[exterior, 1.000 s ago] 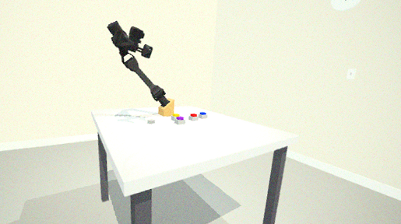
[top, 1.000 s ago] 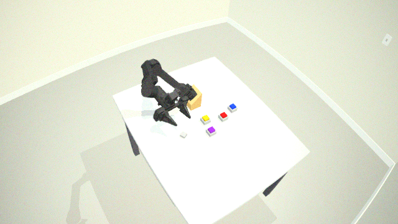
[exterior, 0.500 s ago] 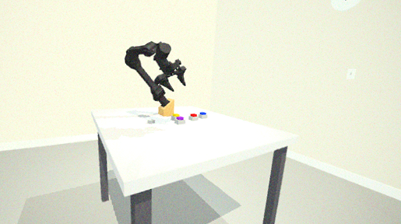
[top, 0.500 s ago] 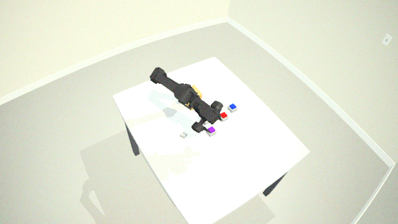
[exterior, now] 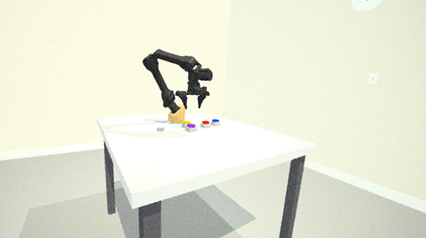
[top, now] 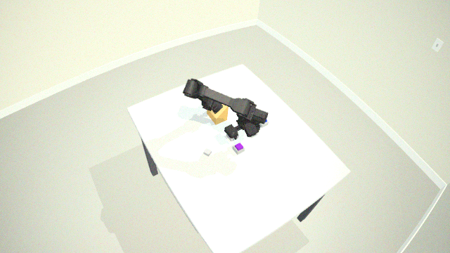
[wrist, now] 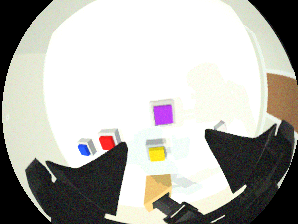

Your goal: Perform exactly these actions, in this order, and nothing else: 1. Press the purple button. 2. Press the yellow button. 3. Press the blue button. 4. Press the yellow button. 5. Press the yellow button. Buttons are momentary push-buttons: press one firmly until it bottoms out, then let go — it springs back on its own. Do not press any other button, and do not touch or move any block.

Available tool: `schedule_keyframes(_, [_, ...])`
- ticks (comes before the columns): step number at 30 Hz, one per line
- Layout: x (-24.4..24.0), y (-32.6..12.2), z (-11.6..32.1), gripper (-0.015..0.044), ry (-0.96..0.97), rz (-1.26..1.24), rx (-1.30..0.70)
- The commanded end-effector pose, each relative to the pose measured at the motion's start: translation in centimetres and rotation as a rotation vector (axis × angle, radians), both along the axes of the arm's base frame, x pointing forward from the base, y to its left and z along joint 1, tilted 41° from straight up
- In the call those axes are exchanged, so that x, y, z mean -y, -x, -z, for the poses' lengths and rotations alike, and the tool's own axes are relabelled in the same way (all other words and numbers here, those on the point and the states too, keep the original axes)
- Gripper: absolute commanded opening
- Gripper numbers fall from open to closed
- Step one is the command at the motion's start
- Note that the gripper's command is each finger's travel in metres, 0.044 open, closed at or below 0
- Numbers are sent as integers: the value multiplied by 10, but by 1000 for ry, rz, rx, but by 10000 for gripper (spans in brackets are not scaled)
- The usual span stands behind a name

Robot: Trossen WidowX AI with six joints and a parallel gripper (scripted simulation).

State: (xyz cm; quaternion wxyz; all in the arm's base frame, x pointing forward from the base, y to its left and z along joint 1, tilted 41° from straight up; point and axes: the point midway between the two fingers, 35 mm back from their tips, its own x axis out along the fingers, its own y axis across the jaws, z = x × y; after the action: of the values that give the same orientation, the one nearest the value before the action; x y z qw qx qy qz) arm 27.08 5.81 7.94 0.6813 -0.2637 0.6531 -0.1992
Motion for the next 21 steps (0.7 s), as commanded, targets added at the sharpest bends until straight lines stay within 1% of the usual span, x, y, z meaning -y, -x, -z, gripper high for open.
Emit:
schedule_keyframes(1, [3,4,0,400,34,15,10])
schedule_keyframes(2, [3,4,0,400,34,15,10])
schedule_keyframes(4, [9,2,8,348,34,13,8])
schedule_keyframes(8, [41,-1,45,242,36,15,11])
schedule_keyframes(16, [43,-1,47,32,37,15,11])
schedule_keyframes(17, [43,-1,47,20,37,15,11])
schedule_keyframes(21, [43,-1,47,20,37,15,11])
